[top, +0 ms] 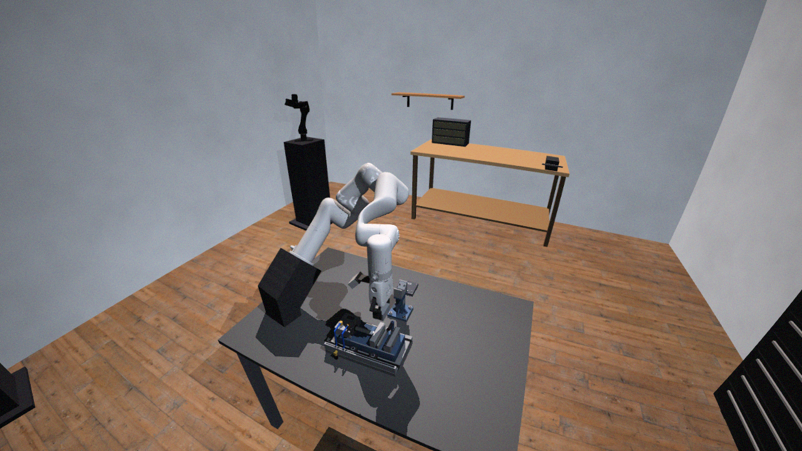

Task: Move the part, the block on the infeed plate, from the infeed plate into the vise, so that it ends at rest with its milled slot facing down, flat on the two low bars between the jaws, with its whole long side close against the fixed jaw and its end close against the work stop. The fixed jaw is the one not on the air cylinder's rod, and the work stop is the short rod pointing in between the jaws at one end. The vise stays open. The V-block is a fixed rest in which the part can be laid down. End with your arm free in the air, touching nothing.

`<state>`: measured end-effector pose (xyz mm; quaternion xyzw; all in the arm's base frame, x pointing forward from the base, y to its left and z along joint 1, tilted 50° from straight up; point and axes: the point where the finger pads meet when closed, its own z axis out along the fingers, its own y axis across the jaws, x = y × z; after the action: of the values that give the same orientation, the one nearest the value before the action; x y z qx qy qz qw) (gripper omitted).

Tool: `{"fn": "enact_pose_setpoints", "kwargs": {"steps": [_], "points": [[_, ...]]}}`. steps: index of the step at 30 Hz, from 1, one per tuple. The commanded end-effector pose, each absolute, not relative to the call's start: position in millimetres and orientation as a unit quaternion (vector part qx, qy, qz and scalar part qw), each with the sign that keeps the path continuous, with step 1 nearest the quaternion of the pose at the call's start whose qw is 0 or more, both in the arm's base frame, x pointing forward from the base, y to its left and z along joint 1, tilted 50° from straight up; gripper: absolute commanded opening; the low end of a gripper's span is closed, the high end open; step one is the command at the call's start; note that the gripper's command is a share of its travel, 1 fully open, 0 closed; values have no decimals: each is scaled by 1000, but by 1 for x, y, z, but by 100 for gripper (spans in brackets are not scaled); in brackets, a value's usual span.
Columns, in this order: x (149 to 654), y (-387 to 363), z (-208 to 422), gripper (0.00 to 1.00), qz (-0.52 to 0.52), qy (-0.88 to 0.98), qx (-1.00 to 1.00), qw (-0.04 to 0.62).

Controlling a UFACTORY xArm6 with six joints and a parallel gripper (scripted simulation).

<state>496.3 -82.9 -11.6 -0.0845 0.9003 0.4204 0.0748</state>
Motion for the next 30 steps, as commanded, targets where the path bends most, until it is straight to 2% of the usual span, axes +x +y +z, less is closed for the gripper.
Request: {"fn": "enact_pose_setpoints", "kwargs": {"steps": [1,30], "points": [[497,-85,-11,0,419,901,-84,76],[499,-69,-23,0,419,901,-85,76]]}}
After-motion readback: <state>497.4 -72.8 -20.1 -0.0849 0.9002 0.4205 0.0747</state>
